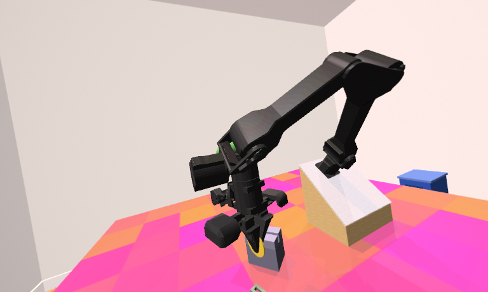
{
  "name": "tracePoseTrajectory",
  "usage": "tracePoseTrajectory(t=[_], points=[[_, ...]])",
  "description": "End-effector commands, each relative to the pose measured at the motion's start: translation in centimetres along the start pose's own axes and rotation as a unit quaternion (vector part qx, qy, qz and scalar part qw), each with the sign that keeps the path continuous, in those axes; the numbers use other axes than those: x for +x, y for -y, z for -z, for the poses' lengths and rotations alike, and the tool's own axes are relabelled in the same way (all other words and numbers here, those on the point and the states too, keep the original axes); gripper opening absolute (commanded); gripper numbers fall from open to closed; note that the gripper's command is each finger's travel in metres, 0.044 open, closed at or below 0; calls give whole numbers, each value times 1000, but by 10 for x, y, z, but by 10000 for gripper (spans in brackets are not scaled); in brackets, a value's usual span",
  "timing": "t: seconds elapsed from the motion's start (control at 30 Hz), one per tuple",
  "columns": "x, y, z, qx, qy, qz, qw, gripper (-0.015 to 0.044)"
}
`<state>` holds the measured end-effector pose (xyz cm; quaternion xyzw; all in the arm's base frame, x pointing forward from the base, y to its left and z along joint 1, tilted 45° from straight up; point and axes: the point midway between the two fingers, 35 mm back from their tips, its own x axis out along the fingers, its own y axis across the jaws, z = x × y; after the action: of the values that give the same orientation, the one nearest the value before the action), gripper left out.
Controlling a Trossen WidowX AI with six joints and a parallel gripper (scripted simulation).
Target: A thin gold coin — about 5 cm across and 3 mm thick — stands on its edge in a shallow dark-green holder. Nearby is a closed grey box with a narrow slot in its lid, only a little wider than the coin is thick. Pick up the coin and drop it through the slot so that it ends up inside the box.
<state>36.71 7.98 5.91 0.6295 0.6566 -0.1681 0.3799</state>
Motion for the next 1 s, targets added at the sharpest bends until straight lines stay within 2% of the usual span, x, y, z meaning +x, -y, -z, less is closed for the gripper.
tracePoseTrajectory(t=[0.0, 0.33, 0.97], points=[[-4, -1, 1, -22, -2, -2, 1000, 0], [-4, 0, -3, -168, -2, -3, 986, 0], [-4, 26, -28, -170, 1, -1, 985, 0]])
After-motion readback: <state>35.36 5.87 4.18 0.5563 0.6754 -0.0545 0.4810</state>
